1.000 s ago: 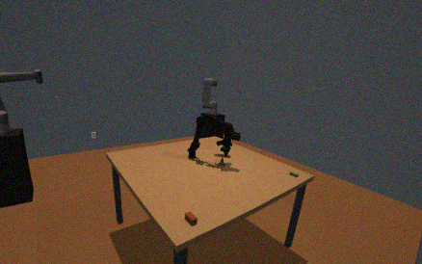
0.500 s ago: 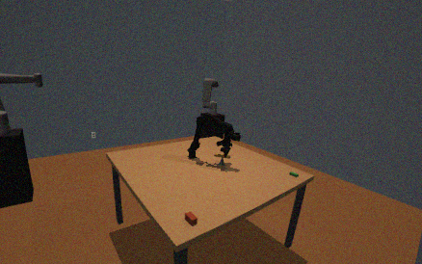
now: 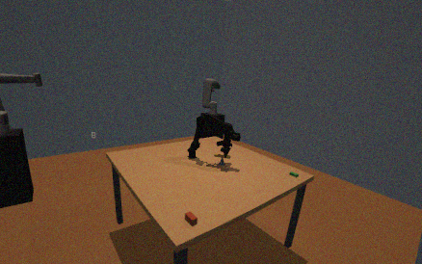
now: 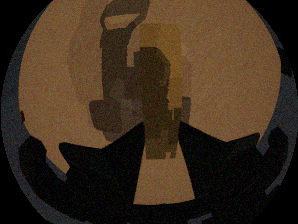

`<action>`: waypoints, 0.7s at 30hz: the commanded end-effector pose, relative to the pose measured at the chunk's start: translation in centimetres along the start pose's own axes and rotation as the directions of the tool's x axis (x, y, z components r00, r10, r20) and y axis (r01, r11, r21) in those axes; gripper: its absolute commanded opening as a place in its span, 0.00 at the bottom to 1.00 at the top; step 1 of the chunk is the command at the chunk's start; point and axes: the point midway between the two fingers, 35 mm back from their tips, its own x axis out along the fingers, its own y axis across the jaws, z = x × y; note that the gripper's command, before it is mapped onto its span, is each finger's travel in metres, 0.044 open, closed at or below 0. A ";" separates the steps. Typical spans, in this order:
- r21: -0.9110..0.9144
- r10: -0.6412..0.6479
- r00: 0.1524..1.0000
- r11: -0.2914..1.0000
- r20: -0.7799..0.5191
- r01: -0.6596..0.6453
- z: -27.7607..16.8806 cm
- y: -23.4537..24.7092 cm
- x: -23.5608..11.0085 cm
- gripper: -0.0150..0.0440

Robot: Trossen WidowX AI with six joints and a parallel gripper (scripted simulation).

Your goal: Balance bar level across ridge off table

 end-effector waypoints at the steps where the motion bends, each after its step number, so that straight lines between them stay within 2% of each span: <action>1: -0.003 0.003 1.000 1.000 0.001 -0.003 0.0 0.1 0.1 0.25; 21: -0.003 0.003 1.000 1.000 0.001 -0.003 0.0 0.1 0.3 0.25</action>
